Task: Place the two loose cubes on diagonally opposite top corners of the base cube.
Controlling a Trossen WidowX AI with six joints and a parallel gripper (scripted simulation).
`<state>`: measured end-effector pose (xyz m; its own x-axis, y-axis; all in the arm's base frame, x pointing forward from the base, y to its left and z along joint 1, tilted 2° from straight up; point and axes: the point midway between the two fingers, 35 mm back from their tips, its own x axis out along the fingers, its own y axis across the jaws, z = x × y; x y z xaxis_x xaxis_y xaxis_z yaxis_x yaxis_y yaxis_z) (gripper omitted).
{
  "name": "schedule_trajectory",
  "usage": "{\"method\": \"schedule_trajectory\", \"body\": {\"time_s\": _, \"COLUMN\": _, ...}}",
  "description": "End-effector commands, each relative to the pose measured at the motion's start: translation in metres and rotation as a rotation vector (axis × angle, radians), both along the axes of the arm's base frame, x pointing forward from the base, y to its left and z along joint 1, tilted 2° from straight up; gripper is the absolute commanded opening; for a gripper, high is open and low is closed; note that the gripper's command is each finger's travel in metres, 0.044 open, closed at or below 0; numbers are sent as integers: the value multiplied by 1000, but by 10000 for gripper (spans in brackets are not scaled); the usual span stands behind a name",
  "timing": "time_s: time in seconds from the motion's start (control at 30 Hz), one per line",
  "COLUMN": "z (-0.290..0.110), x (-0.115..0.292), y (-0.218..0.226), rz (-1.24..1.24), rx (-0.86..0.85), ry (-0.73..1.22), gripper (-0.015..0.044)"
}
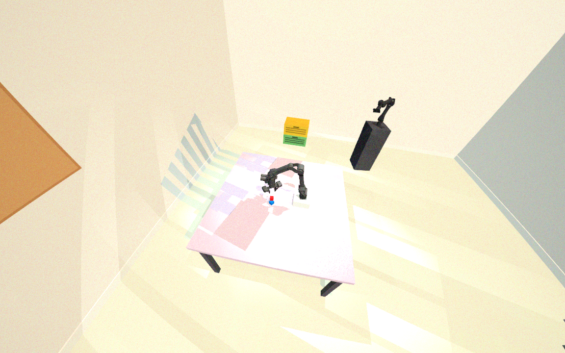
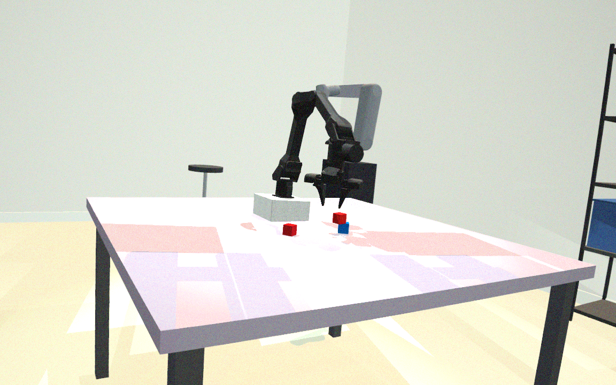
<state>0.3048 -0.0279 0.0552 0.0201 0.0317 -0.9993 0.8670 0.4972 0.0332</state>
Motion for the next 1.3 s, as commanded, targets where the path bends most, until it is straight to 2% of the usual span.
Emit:
{"method": "schedule_trajectory", "body": {"time_s": 0.0, "z": 6, "x": 1, "y": -19, "rz": 186, "rx": -5, "ry": -11, "gripper": 265}}
{"method": "schedule_trajectory", "body": {"time_s": 1.0, "z": 30, "x": -35, "y": -137, "rz": 1434, "rx": -40, "ry": -45, "gripper": 265}}
{"method": "schedule_trajectory", "body": {"time_s": 1.27, "z": 31, "x": -36, "y": -139, "rz": 1462, "rx": -41, "ry": -46, "gripper": 265}}
